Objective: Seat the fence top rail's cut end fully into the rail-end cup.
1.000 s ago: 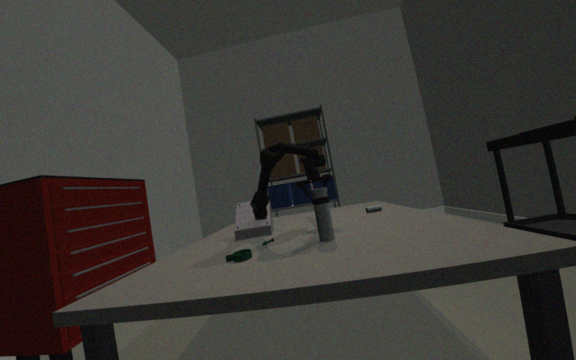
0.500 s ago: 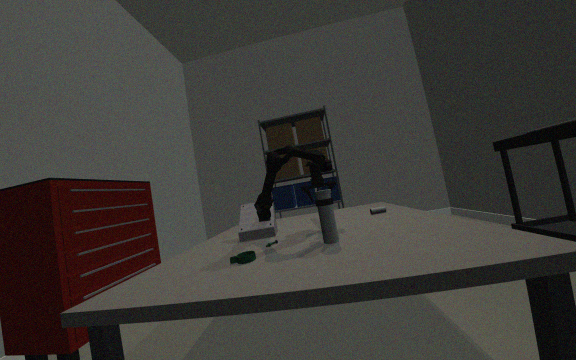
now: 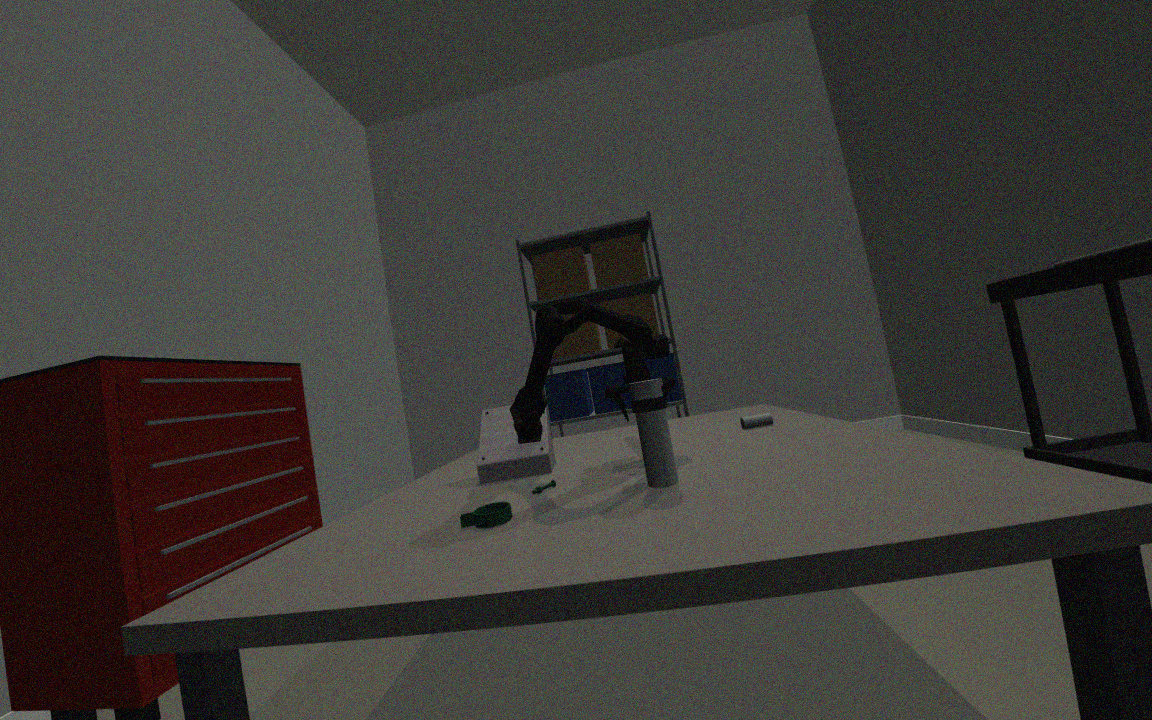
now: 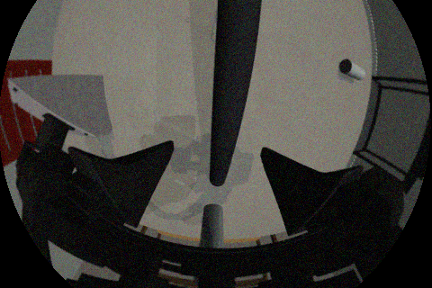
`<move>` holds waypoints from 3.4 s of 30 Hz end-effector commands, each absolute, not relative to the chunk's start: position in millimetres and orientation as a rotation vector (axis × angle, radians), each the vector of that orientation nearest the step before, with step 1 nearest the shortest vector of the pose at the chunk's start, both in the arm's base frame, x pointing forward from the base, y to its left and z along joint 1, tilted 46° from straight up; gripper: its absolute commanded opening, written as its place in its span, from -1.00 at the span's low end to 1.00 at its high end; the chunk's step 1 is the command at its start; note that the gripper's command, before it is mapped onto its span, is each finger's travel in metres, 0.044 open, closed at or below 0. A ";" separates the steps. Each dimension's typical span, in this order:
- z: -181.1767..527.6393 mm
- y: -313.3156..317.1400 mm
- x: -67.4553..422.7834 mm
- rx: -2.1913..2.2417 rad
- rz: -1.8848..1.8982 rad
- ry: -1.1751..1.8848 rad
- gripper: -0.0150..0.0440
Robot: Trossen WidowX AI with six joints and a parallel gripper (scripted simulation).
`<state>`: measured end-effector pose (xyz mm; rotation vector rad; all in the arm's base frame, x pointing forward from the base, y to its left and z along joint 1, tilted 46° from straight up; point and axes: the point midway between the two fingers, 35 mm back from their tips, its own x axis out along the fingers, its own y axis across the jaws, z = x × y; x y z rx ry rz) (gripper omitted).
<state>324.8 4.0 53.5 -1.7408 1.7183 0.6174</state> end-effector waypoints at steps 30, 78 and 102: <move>18.3 -33.0 328.3 -1.747 0.614 1.720 1.00; 30.2 -30.7 325.9 -1.775 0.557 1.805 -0.49; 97.5 0.9 329.1 -1.967 0.317 1.947 -0.49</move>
